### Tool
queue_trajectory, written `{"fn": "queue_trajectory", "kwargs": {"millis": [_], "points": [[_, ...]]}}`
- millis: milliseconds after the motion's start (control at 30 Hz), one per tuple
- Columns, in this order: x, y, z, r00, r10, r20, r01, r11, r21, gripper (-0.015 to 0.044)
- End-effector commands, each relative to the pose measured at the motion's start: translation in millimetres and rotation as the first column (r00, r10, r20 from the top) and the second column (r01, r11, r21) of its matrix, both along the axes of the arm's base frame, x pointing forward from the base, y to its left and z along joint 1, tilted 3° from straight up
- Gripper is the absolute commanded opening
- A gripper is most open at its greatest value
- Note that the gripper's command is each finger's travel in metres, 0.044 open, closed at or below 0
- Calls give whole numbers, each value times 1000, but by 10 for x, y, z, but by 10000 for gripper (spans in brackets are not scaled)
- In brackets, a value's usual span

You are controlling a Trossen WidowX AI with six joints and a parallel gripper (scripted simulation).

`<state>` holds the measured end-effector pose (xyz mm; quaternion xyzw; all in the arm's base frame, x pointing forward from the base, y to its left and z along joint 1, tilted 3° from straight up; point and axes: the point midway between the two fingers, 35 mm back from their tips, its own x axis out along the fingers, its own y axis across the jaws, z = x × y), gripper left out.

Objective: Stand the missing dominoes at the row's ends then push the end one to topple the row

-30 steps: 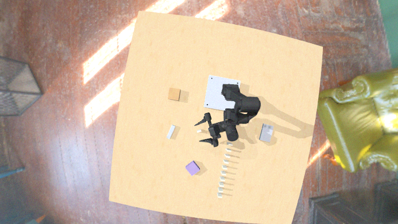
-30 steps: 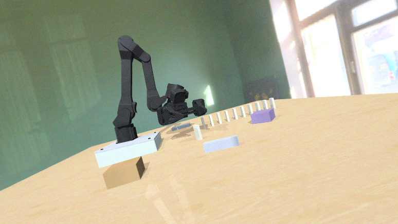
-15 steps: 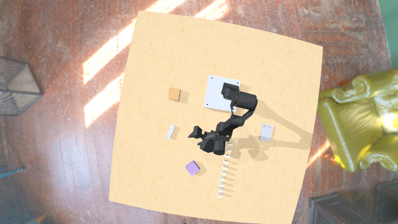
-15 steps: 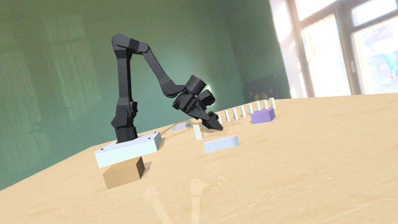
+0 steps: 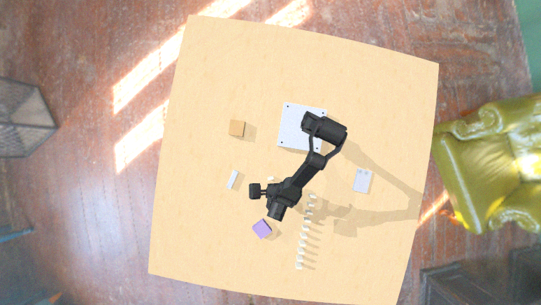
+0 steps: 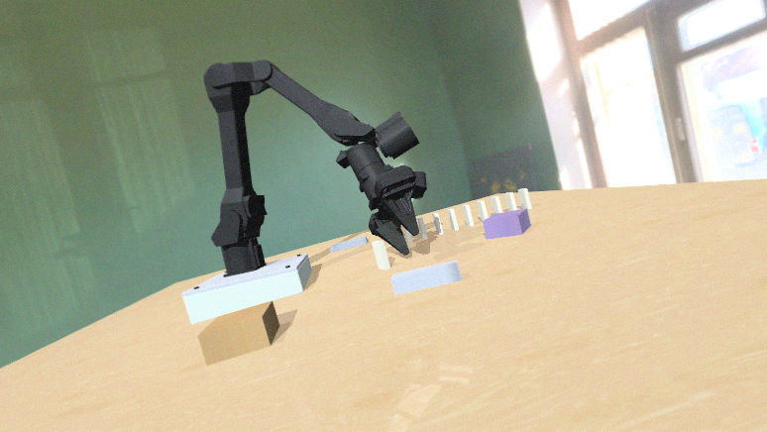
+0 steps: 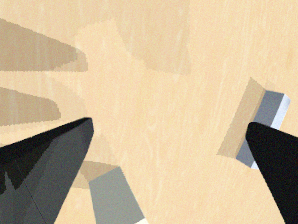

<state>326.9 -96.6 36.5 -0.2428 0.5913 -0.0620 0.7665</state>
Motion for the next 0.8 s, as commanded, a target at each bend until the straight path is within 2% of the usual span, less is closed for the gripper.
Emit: {"fn": "queue_trajectory", "kwargs": {"millis": [0,167,567,767], "points": [[-376,15,577,937,289,-197,-226,930,289,440],[-529,36,725,908,358,-219,-259,889,377,440],[-527,34,712,907,359,-219,-260,888,379,440],[-480,39,214,907,359,-219,-260,888,379,440]]}}
